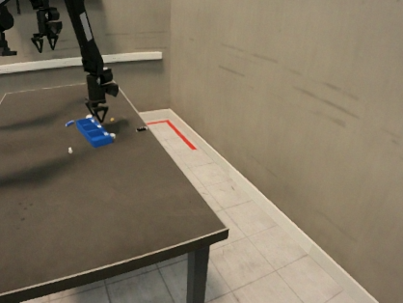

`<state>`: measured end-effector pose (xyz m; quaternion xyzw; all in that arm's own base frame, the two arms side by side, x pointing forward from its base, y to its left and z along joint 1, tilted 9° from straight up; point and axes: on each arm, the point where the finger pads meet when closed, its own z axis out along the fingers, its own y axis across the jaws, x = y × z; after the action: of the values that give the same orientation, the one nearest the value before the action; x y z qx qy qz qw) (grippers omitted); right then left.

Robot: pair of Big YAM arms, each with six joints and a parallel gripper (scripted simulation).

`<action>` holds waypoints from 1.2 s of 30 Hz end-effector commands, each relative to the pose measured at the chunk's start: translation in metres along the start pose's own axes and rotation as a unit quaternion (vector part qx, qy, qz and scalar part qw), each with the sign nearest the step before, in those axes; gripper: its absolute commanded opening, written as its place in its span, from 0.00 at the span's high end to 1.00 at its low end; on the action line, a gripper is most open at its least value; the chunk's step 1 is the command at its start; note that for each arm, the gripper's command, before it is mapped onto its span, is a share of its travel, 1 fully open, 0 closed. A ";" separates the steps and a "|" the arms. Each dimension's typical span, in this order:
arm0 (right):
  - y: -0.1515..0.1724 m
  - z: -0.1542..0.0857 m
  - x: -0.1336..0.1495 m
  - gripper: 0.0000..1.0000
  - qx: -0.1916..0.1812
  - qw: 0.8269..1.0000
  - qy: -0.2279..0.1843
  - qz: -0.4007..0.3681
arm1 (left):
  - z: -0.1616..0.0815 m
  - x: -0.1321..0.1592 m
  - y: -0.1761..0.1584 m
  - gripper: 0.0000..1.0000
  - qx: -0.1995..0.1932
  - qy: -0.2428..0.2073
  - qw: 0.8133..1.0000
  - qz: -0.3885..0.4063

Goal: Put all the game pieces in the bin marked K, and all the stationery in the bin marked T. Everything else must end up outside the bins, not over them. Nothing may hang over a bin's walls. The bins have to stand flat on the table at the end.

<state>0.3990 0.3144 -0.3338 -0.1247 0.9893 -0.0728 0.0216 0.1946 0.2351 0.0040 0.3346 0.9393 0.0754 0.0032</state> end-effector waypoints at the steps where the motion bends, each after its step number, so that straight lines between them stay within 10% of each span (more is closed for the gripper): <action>1: -0.007 0.000 -0.001 0.00 0.001 1.000 0.001 0.002 | -0.005 0.003 -0.003 0.00 -0.001 0.000 1.000 0.000; 23: -0.008 -0.001 -0.002 0.00 0.000 1.000 -0.002 0.003 | -0.005 0.003 -0.003 0.00 -0.001 0.000 1.000 0.000; 36: 0.005 -0.123 -0.001 0.00 -0.003 1.000 -0.006 0.000 | -0.005 0.003 -0.003 0.00 -0.001 0.000 1.000 0.000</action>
<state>0.4004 0.3310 -0.2324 -0.1247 0.9895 -0.0666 0.0312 0.1946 0.2351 0.0040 0.3346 0.9393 0.0754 0.0032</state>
